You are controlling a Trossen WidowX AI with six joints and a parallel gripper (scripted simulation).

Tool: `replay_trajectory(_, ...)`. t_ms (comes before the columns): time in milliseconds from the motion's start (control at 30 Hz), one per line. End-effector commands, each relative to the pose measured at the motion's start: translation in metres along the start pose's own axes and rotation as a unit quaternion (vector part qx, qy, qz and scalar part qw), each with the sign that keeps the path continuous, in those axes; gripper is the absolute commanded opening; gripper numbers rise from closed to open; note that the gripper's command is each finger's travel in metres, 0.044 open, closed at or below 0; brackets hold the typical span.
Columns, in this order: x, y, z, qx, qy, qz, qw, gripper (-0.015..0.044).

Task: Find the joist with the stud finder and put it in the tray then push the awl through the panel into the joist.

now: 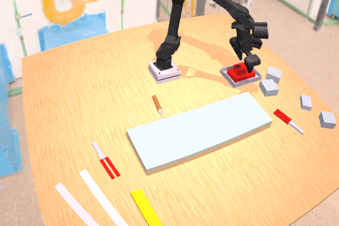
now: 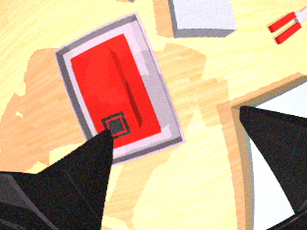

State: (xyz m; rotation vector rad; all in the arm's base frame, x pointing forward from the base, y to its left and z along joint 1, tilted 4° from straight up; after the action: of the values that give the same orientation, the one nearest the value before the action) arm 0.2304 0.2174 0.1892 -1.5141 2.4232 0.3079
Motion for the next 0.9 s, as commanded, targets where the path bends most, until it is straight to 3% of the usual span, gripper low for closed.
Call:
replay_trajectory(0,0.043,-0.046,-0.004,0.029,0.026,0.094,0.995,0.044)
replay_trajectory(400,0.201,-0.116,-0.026,0.083,0.087,0.39,0.913,0.044)
replay_trajectory(867,0.353,-0.069,-0.043,0.083,0.118,0.678,0.72,0.044)
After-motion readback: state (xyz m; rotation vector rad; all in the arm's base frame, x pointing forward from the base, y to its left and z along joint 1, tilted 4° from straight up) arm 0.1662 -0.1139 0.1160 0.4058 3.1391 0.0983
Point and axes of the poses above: the point midway between the two fingers, 35 mm back from their tips, its own z axis out along the fingers, its own y axis across the jaws, x = y × z, the point moved 7 cm from there along -z, back along the fingers, and after that the axes turned 6 degrees about z, right-handed, at the moved point
